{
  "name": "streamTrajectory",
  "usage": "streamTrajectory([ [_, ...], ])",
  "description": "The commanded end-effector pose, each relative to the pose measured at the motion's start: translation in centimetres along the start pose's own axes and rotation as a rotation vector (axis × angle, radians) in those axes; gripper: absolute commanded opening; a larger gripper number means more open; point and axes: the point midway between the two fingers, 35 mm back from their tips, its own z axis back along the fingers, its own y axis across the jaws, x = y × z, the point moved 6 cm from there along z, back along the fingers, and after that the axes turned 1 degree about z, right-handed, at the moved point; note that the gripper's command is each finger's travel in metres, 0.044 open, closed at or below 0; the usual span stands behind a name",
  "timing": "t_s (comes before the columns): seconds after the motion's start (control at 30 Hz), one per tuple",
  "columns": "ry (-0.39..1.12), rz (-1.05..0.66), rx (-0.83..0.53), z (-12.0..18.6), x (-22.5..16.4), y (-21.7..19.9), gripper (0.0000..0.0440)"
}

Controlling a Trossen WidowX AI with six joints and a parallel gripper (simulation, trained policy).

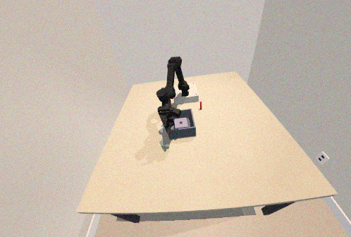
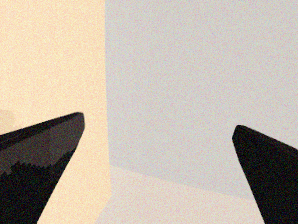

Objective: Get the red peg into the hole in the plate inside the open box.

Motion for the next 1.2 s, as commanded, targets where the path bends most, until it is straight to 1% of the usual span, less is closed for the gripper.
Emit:
streamTrajectory([
  [0.0,-0.002,-0.082,0.034,0.0,0.6,0.0,0.044],
  [0.33,-0.007,-0.391,0.188,0.3,3.3,0.8,0.044],
  [0.63,0.021,-0.664,0.335,1.2,6.0,1.4,0.044],
  [0.9,0.079,-0.9,0.468,2.5,8.5,1.8,0.044],
  [1.17,0.173,-1.127,0.597,4.3,10.9,2.0,0.044],
])
